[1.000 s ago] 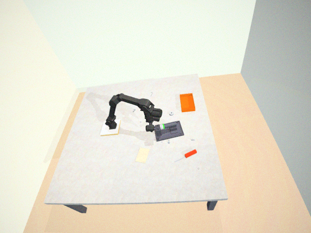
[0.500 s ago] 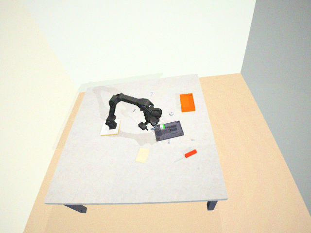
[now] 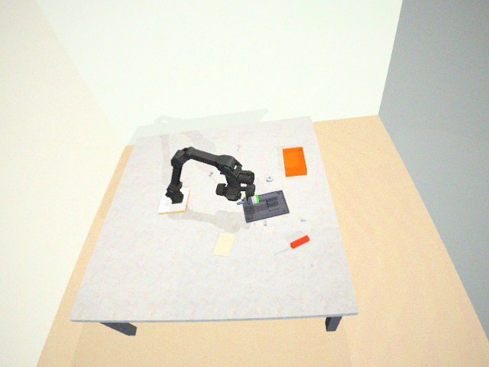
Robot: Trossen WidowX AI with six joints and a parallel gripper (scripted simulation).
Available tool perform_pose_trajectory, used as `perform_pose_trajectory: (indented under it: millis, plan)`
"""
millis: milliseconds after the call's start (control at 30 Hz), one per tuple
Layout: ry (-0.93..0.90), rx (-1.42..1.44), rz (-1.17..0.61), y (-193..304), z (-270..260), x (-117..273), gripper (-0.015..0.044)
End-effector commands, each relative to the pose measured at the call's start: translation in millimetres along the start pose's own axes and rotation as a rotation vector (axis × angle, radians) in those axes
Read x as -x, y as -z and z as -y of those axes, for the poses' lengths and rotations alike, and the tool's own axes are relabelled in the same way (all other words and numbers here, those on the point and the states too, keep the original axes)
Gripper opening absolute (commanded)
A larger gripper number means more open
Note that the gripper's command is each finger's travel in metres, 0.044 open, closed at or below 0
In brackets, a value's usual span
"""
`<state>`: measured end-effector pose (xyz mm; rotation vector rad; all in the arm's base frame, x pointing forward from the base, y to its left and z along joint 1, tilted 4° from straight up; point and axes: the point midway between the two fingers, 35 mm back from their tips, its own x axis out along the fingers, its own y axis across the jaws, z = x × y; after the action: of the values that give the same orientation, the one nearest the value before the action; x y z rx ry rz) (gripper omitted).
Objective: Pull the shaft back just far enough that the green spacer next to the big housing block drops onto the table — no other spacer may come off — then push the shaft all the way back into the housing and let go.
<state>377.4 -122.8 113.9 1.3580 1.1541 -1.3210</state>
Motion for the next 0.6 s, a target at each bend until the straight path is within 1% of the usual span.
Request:
perform_pose_trajectory:
  millis: [0, 233, 567]
  plan:
    - [-0.001, -0.847, -0.007, 0.1, -0.1, -0.2, 0.0440]
    - [0.004, -1.220, -0.004, -0.5, 0.3, -1.2, 0.0440]
    - [0.004, -1.233, -0.004, -0.6, 0.4, -1.2, 0.0440]
